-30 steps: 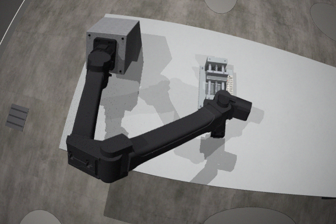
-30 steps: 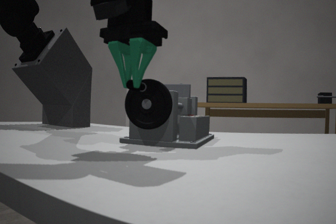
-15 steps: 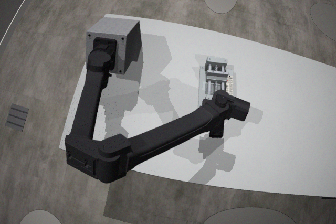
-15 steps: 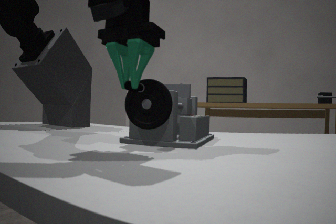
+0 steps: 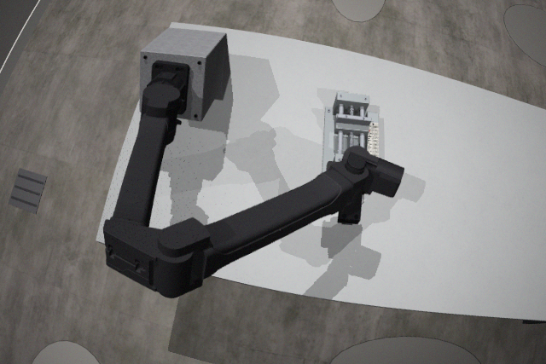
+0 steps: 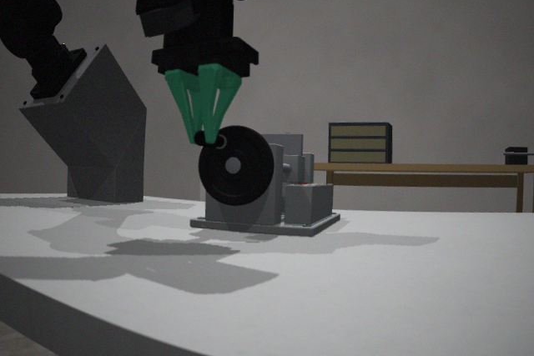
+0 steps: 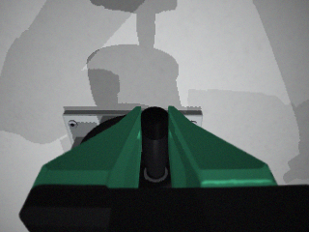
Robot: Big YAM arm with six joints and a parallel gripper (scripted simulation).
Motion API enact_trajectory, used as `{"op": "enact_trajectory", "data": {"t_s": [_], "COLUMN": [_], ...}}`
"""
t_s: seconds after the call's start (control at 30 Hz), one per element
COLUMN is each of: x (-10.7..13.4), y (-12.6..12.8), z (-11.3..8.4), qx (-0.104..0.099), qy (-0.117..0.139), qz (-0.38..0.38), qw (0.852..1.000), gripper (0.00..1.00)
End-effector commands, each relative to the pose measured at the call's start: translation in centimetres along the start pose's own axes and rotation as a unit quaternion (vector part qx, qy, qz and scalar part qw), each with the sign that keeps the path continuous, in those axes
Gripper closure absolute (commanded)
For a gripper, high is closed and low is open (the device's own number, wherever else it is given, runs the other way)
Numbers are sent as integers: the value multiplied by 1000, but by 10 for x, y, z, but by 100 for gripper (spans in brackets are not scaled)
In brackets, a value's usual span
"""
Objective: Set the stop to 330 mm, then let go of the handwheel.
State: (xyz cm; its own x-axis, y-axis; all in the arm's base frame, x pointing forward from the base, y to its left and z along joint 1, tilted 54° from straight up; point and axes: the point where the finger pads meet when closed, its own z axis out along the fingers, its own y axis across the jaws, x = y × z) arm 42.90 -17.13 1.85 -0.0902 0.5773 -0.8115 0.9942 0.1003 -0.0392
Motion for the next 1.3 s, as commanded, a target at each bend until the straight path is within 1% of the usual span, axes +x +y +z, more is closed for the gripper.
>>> {"op": "enact_trajectory", "data": {"t_s": [0.0,0.13,0.23,0.33,0.43,0.63,0.9,1.07,1.17,1.27], "x": [-3,-1,-1,-1,4,4,4,5,-2,0], "y": [-21,-25,-28,-27,-28,-29,-30,-26,-14,-16], "z": [14,17,17,18,24,36,39,47,54,58], "qx": [17,18,23,22,23,23,23,23,16,19], "qy": [1,1,2,1,2,3,1,3,1,1], "qz": [-2,-4,-10,-4,-10,-10,-10,-10,-1,-4], "qw": [1000,1000,1000,1000,1000,1000,1000,1000,1000,1000], "gripper": [94,94,94,94,94,94,94,94,94,94]}}
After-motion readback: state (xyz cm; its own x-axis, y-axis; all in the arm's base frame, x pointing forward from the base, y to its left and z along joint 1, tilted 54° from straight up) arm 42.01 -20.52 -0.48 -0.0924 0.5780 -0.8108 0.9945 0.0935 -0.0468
